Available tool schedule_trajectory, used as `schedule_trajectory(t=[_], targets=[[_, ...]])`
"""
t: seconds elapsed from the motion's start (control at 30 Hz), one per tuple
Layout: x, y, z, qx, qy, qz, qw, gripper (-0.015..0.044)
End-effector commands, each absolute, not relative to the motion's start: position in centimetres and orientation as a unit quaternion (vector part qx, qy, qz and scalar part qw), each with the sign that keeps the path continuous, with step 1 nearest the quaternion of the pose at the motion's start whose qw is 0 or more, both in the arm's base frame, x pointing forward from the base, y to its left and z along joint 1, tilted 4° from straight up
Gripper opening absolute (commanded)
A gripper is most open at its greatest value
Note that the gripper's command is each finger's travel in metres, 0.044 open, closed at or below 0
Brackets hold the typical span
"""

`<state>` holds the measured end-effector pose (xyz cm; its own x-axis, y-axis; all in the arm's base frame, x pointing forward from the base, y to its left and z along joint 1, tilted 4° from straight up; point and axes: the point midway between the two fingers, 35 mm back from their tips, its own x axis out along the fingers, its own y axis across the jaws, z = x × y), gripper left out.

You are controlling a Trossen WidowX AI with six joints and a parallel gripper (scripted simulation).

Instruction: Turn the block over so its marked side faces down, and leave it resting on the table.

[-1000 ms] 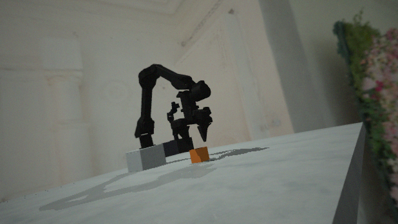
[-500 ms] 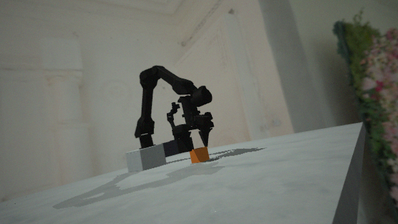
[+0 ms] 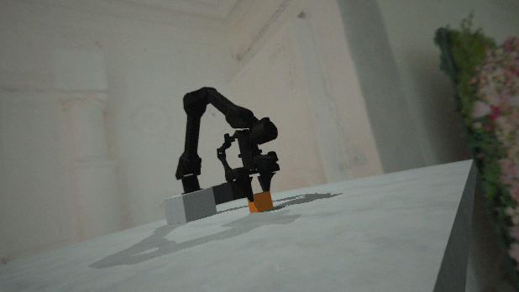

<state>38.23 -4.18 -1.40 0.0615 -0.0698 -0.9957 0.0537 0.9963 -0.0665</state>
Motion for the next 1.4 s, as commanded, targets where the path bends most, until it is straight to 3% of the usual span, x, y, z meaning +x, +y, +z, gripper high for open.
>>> schedule_trajectory(t=[0.0, 0.63, 0.77, 1.37], targets=[[38.2, -4.2, -1.7, -0.008, 0.686, -0.042, 0.727, 0.0230], [38.2, -4.2, -1.7, -0.008, 0.686, -0.042, 0.727, 0.0103], [38.1, -4.1, 0.2, -0.008, 0.686, -0.042, 0.727, 0.0000], [38.3, -4.0, 0.6, -0.009, 0.637, -0.041, 0.769, 0.0000]])
